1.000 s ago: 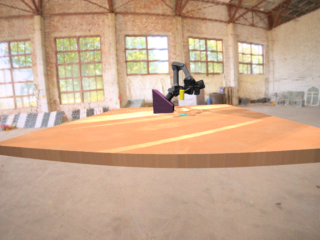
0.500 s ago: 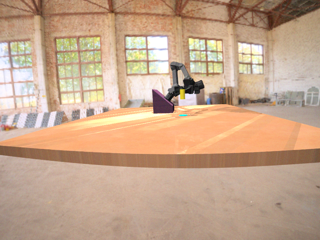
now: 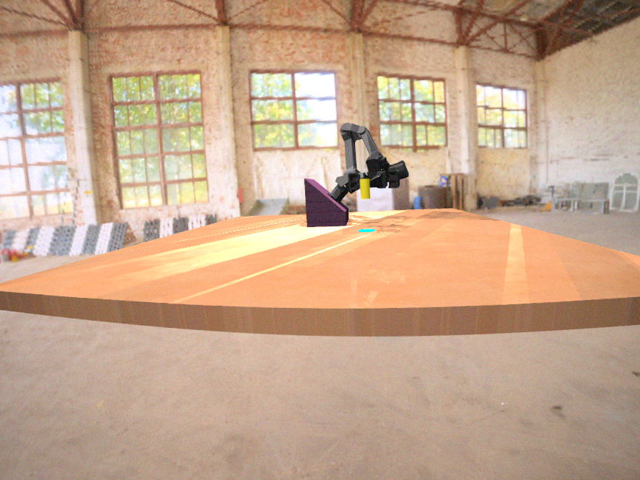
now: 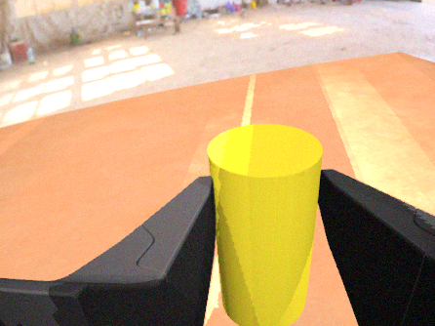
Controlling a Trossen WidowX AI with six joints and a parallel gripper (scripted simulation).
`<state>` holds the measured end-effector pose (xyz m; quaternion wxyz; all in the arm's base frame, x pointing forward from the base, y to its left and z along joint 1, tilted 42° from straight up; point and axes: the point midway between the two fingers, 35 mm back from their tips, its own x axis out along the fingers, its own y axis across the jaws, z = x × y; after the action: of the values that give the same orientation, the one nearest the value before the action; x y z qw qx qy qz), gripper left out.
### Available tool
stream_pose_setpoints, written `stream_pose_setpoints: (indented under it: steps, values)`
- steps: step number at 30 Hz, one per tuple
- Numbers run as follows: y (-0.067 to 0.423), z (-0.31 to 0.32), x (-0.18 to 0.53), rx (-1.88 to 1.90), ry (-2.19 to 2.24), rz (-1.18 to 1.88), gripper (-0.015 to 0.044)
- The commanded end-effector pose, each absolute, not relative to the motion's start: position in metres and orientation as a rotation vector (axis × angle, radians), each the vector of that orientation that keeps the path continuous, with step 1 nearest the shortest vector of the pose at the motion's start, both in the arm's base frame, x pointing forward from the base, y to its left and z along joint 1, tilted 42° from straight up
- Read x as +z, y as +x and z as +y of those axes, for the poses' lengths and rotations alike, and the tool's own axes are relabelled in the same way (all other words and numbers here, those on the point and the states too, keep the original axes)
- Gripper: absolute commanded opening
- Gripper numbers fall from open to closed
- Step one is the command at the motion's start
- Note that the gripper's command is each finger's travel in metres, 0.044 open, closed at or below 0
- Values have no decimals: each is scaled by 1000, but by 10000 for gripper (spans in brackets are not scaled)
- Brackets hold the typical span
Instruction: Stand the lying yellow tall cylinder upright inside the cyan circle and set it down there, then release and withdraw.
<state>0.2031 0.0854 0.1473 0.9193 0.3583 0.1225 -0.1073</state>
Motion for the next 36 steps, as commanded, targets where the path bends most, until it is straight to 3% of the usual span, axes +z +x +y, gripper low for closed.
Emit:
stream_pose_setpoints:
  steps: [1, 36]
  values:
    - [204, 89, 143, -227, 738, 250, 105]
    - [199, 138, 88, -229, 737, 253, 105]
